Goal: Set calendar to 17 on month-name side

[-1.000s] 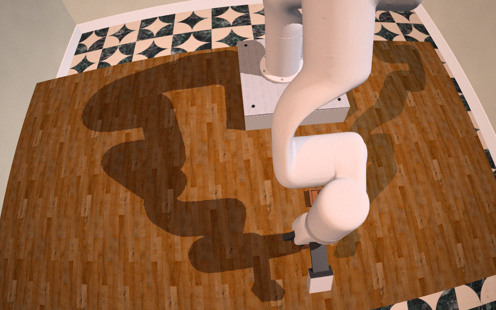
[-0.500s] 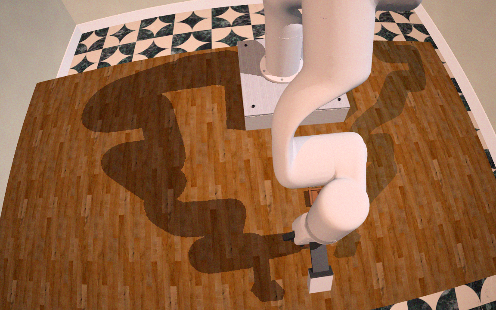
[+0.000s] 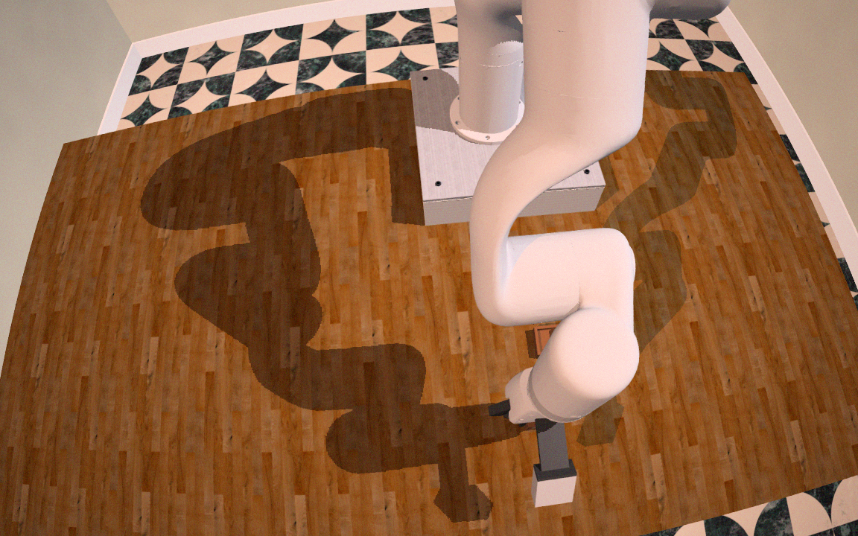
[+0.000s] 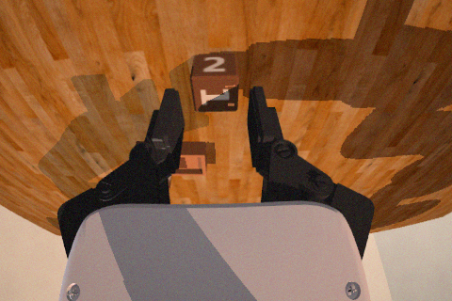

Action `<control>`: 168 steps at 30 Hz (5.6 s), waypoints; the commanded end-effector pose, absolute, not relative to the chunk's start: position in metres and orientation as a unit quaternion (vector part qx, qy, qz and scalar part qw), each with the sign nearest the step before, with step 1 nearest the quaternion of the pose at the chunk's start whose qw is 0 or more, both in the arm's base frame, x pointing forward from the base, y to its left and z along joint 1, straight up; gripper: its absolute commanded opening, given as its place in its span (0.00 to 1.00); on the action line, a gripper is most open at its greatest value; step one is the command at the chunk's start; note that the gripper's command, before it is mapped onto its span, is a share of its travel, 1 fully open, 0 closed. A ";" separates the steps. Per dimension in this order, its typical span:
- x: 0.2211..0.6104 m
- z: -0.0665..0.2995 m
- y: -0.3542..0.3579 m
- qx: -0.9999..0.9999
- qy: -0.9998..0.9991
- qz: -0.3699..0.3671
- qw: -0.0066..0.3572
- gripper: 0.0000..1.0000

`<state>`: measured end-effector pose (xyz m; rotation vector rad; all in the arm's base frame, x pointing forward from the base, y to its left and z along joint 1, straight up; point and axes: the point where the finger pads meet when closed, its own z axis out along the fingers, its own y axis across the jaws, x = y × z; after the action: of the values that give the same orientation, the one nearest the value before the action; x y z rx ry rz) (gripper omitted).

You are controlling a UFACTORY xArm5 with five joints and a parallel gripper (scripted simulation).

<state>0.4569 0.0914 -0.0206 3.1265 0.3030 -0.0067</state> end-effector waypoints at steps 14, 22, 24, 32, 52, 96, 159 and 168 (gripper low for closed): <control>0.458 -0.037 0.092 0.995 0.096 0.000 0.000 0.47; 0.458 -0.048 0.091 0.995 0.096 0.000 0.000 0.47; 0.458 -0.051 0.091 0.995 0.096 0.000 0.000 0.47; 0.458 -0.054 0.091 0.995 0.096 0.000 0.000 0.47; 0.458 -0.054 0.091 0.995 0.096 0.000 0.000 0.47; 0.458 -0.054 0.091 0.995 0.096 0.000 0.000 0.27; 0.465 0.046 0.043 0.999 0.046 0.000 0.000 0.27; 0.466 0.026 0.043 0.999 0.046 0.000 0.000 0.27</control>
<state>0.4643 0.0432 0.0366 3.1381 0.1433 -0.0048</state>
